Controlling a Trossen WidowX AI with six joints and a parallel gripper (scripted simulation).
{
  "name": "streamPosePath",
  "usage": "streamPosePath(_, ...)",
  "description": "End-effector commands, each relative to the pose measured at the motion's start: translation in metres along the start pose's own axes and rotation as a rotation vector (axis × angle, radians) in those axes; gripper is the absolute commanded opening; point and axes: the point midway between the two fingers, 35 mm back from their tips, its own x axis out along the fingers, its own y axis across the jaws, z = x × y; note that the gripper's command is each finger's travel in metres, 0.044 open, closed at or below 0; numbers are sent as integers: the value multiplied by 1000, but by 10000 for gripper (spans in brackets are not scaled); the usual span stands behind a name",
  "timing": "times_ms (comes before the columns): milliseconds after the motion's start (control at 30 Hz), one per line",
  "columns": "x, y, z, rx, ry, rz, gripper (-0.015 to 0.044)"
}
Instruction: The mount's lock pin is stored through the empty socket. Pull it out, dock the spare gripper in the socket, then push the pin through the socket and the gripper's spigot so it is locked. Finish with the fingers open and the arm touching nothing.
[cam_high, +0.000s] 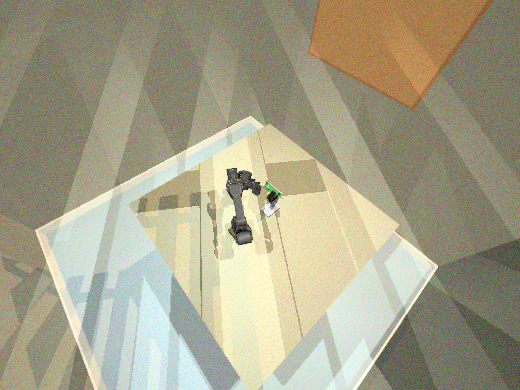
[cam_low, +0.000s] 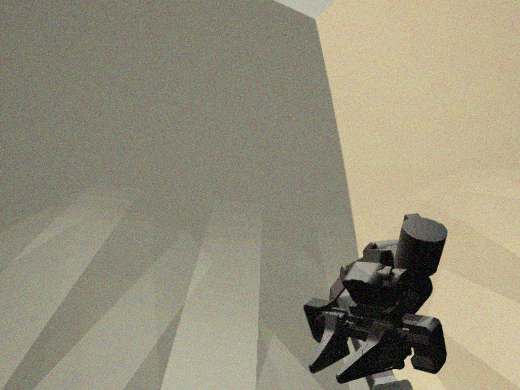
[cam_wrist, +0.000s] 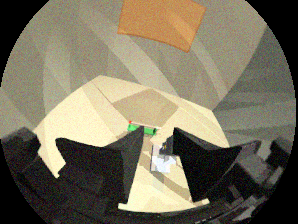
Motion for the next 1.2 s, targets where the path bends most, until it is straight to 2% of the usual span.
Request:
streamPosePath(0,14,6,17,-258,136,-8,180)
streamPosePath(367,89,21,37,-845,541,173,180)
streamPosePath(667,163,18,29,-1233,785,518,180)
streamPosePath(867,202,8,13,-1398,857,791,180)
streamPosePath(1167,203,5,11,-1402,859,800,180)
